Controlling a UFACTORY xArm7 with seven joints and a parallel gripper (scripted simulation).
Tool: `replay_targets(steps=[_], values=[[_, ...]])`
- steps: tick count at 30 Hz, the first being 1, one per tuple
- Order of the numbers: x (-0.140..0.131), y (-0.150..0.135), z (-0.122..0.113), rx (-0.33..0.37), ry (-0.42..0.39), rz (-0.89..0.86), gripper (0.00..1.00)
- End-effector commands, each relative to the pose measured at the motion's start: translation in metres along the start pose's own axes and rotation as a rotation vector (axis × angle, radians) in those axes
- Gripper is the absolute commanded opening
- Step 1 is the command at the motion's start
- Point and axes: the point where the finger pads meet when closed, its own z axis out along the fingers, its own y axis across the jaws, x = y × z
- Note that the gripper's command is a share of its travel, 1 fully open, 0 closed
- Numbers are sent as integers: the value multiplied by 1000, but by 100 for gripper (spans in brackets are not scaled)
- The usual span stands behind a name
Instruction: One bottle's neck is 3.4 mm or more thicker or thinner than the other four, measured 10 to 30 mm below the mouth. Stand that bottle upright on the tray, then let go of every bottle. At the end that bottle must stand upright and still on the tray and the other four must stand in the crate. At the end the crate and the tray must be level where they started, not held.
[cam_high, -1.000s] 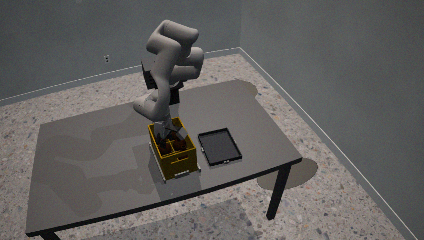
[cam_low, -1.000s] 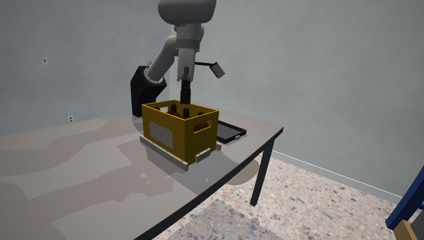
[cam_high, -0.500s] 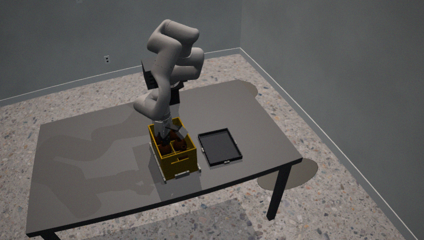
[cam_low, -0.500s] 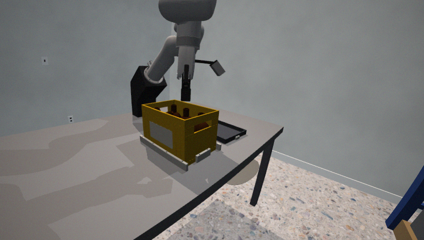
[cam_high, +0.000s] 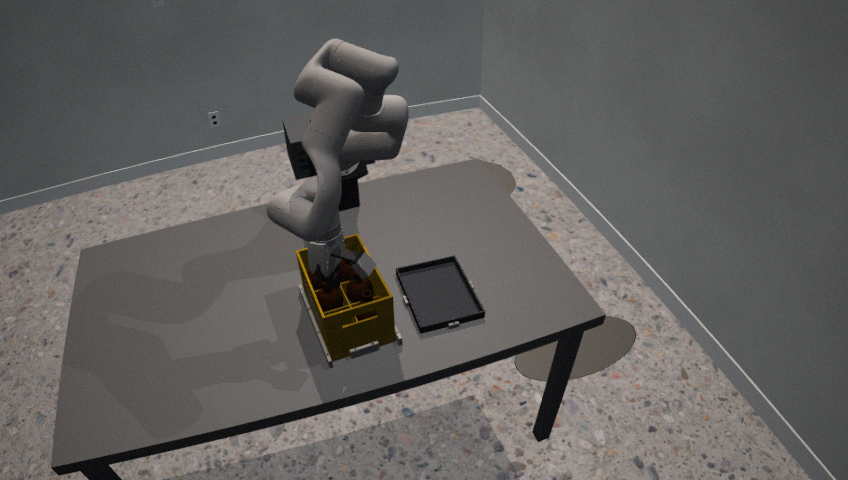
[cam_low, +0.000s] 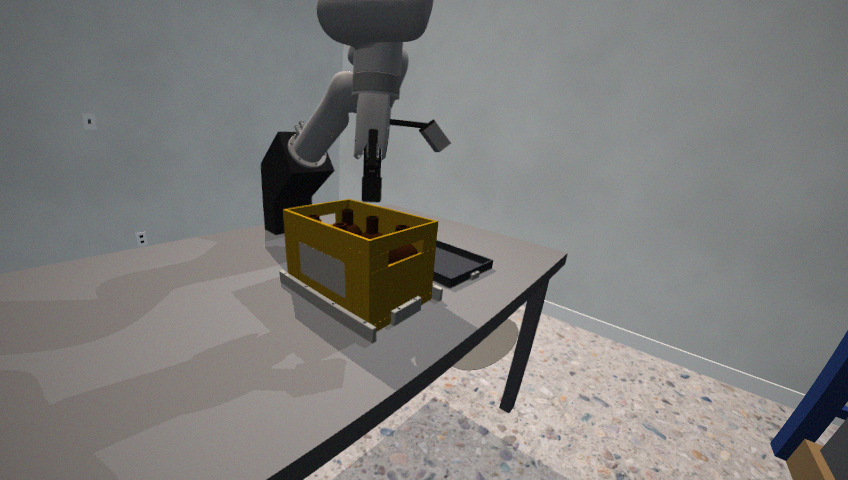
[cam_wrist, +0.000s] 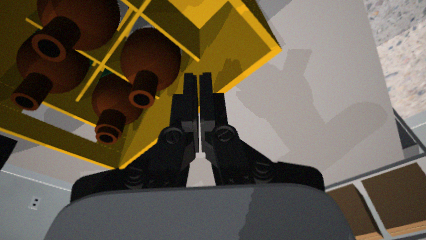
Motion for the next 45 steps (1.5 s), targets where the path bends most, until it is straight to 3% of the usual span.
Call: replay_targets(steps=[1, 13, 21, 28, 29, 45], values=[[0, 1, -1, -3, 1, 0, 0], [1, 0, -1, -3, 1, 0, 0], [54, -52, -1, -1, 4, 1, 0], [58, -59, 0, -2, -1, 0, 0], [58, -59, 0, -2, -1, 0, 65], [58, -59, 0, -2, -1, 0, 65]])
